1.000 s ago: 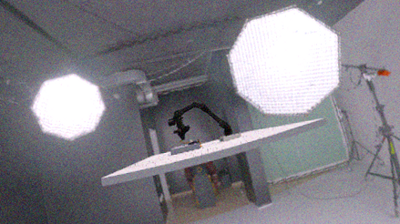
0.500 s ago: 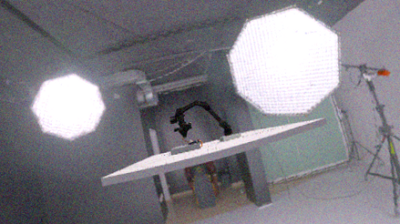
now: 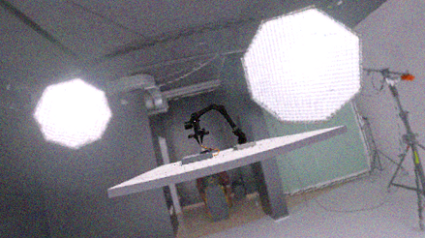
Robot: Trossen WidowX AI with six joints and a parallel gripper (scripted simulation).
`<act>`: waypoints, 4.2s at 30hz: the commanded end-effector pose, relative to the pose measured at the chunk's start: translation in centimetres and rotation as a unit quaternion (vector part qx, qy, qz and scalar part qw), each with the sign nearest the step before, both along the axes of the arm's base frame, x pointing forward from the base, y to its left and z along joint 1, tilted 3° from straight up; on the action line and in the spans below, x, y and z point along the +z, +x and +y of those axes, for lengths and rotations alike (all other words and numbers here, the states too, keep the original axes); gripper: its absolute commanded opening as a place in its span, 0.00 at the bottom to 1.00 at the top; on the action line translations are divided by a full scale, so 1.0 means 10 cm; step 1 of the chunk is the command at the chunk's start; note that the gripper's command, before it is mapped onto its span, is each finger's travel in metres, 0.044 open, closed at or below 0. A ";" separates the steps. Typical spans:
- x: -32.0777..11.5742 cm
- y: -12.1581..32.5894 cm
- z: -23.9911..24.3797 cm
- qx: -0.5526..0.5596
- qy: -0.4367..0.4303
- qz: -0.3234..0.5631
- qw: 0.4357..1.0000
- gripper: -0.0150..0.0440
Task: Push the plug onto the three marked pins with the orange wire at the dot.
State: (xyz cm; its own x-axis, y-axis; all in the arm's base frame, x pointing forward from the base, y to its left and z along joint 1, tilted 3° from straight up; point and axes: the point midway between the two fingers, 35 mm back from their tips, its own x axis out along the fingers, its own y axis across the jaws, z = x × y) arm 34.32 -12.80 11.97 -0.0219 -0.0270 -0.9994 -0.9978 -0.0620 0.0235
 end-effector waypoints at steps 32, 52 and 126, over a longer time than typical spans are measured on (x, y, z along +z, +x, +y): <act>-0.02 -0.92 0.35 -0.572 -0.014 -0.012 0.820 0.25; -0.18 -1.45 0.55 -0.813 -0.022 -0.018 0.582 0.25; -0.59 -0.95 0.38 -0.820 -0.021 -0.020 0.572 0.34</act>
